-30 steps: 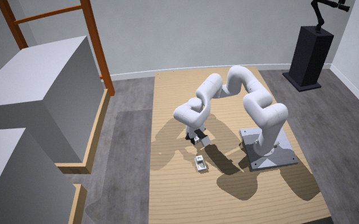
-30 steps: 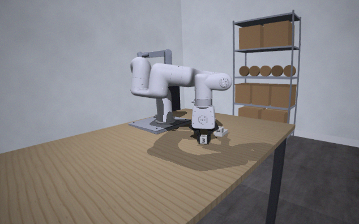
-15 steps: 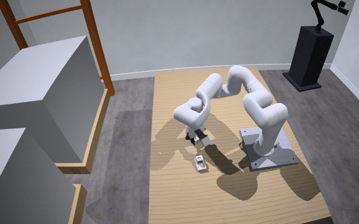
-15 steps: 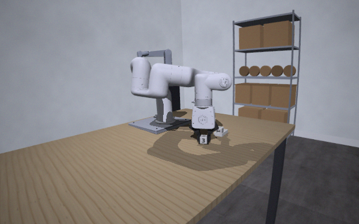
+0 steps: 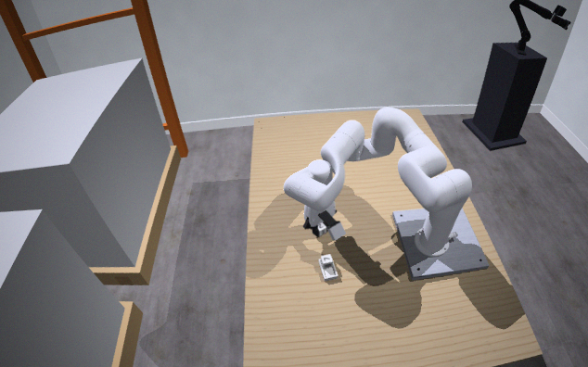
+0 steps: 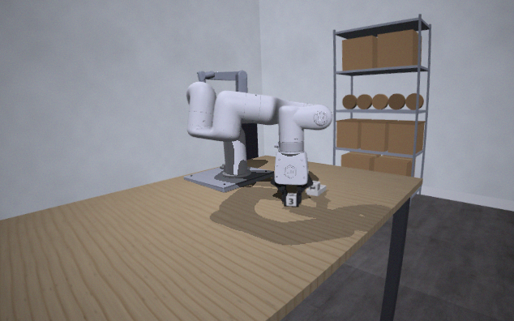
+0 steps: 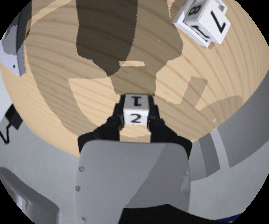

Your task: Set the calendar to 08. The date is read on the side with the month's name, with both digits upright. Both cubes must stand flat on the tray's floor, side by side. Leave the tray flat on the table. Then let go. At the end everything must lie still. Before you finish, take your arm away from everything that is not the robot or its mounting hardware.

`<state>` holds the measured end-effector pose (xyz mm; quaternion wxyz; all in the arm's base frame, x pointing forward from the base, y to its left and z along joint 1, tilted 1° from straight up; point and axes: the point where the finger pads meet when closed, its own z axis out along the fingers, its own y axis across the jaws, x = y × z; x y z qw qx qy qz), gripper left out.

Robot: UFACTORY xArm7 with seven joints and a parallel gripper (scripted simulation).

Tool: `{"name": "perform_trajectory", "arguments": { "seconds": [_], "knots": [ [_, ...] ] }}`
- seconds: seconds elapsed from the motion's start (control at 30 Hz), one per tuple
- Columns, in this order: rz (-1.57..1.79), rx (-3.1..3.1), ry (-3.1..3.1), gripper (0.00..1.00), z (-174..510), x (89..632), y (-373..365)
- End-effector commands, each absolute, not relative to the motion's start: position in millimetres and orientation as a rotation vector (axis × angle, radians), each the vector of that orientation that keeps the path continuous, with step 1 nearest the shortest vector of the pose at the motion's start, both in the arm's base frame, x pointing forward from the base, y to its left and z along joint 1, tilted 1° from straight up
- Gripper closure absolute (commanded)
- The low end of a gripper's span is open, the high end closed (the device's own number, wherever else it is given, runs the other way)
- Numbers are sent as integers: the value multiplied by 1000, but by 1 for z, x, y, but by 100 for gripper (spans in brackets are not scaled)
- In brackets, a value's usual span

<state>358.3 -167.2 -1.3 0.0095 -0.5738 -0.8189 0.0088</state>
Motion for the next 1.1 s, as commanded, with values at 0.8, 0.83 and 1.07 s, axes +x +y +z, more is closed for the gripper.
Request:
{"name": "perform_trajectory", "arguments": {
  "seconds": [0.8, 0.83, 1.07],
  "knots": [
    [27, -1793, -2560, 71, -2, 359, -167],
    [27, -1793, -2560, 71, -2, 359, -167],
    [27, -1793, -2560, 71, -3, 359, -167]
  ]
}}
